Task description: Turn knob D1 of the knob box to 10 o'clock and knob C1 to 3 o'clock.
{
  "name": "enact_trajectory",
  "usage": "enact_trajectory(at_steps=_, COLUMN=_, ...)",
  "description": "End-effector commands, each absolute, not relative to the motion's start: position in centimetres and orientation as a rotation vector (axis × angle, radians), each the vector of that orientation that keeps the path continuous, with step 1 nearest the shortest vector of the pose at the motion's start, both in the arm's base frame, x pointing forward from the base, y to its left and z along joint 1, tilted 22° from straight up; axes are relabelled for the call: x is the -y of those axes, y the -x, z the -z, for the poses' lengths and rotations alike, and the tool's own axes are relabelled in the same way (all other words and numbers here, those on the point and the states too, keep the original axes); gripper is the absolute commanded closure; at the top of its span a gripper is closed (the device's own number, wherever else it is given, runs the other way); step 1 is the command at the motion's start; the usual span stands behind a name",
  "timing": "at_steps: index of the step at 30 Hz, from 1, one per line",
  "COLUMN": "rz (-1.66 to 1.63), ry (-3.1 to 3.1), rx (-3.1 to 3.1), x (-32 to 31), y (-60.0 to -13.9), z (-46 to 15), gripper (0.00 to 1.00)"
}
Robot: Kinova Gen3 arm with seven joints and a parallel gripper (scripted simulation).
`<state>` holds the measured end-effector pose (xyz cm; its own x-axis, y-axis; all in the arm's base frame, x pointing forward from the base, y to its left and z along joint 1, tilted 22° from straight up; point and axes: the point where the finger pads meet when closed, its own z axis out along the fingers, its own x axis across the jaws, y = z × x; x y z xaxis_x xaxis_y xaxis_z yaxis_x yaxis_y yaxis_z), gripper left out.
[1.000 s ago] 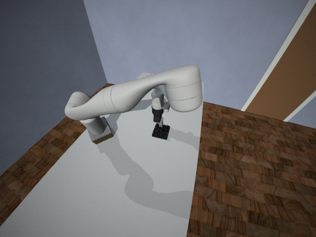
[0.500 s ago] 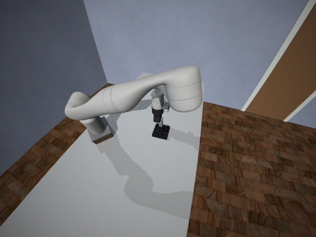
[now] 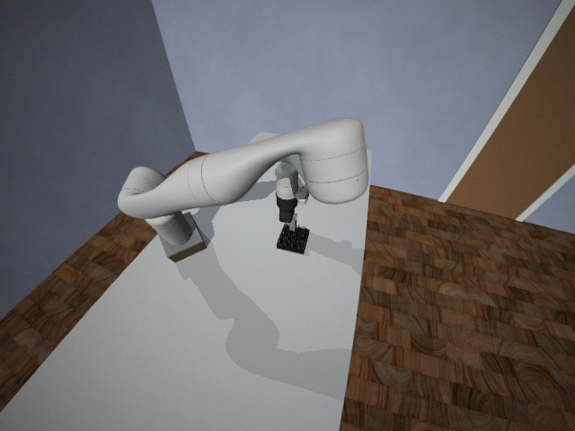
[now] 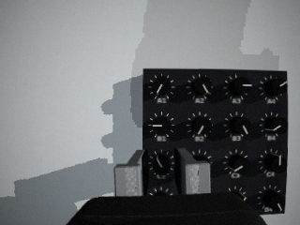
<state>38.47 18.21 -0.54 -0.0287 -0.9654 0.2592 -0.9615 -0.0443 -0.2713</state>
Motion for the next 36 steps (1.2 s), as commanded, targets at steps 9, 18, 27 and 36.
enact_trajectory(at_steps=9, rz=0.598, ry=2.181, rx=-2.163, x=-18.27, y=-38.49, z=0.47, gripper=0.70)
enact_trajectory(at_steps=18, rz=0.598, ry=2.181, rx=-2.163, x=-18.27, y=-38.49, z=0.47, gripper=0.70)
enact_trajectory(at_steps=27, rz=0.598, ry=2.181, rx=-2.163, x=-18.27, y=-38.49, z=0.47, gripper=0.70)
enact_trajectory(at_steps=36, rz=0.598, ry=2.181, rx=-2.163, x=-18.27, y=-38.49, z=0.47, gripper=0.70)
